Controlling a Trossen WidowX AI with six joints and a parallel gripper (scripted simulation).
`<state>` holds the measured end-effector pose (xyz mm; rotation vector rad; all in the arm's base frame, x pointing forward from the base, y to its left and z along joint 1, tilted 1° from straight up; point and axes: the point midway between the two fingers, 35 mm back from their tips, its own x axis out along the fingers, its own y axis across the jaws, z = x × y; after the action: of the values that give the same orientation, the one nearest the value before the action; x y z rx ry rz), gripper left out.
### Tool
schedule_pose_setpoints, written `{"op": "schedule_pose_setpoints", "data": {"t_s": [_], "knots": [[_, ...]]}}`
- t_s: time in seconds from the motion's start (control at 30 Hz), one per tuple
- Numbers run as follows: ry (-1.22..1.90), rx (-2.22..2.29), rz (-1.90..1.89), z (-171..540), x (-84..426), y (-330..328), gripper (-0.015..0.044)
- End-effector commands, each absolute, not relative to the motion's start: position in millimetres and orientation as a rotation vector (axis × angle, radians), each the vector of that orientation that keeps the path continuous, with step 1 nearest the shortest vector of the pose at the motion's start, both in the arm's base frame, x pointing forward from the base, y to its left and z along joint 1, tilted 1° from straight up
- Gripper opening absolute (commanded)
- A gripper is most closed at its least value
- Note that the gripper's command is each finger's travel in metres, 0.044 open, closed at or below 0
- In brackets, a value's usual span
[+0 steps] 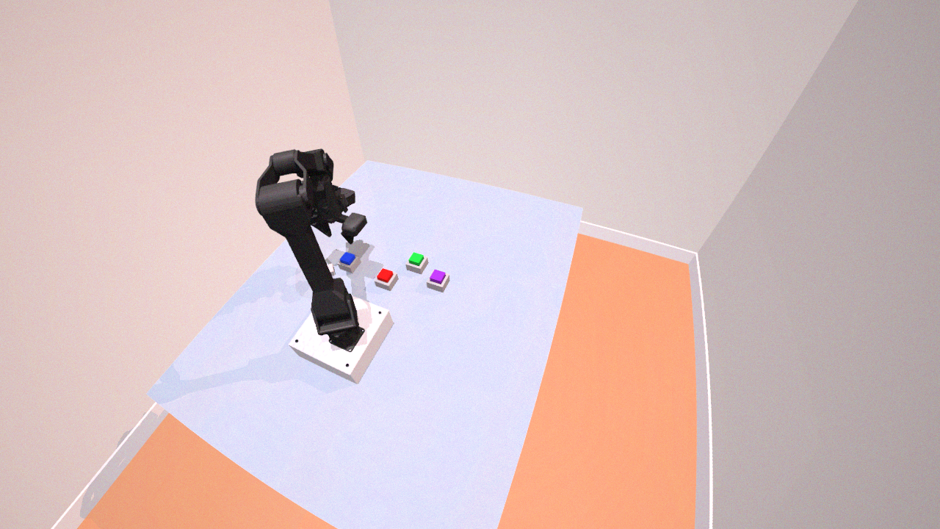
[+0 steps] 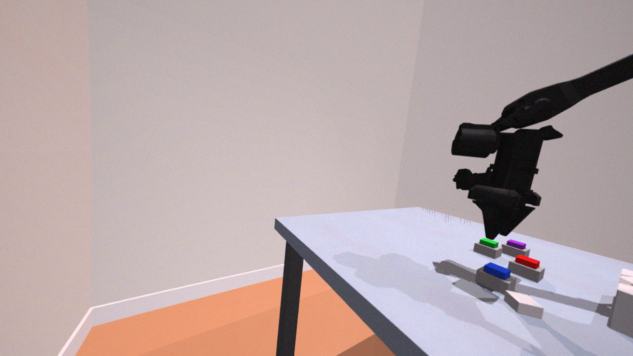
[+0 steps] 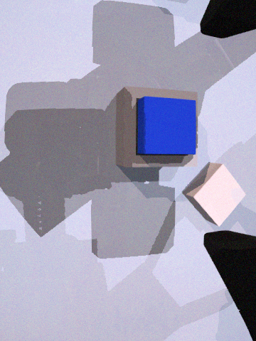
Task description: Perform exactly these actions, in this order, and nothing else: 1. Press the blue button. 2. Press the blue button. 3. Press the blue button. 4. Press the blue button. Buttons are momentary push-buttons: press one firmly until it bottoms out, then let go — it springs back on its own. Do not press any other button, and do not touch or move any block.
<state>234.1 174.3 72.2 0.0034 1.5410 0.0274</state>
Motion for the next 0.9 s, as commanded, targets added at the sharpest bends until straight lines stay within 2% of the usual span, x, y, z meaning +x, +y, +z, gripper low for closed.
{"op": "schedule_pose_setpoints", "data": {"t_s": [0.0,0.23,0.27,0.87], "knots": [[1.564,-0.011,0.005,37,228,169,0.0216],[1.564,-0.011,0.005,37,228,169,0.0032],[1.564,-0.011,0.005,37,228,169,0.0020],[1.564,-0.012,0.005,23,228,169,0.0020]]}}
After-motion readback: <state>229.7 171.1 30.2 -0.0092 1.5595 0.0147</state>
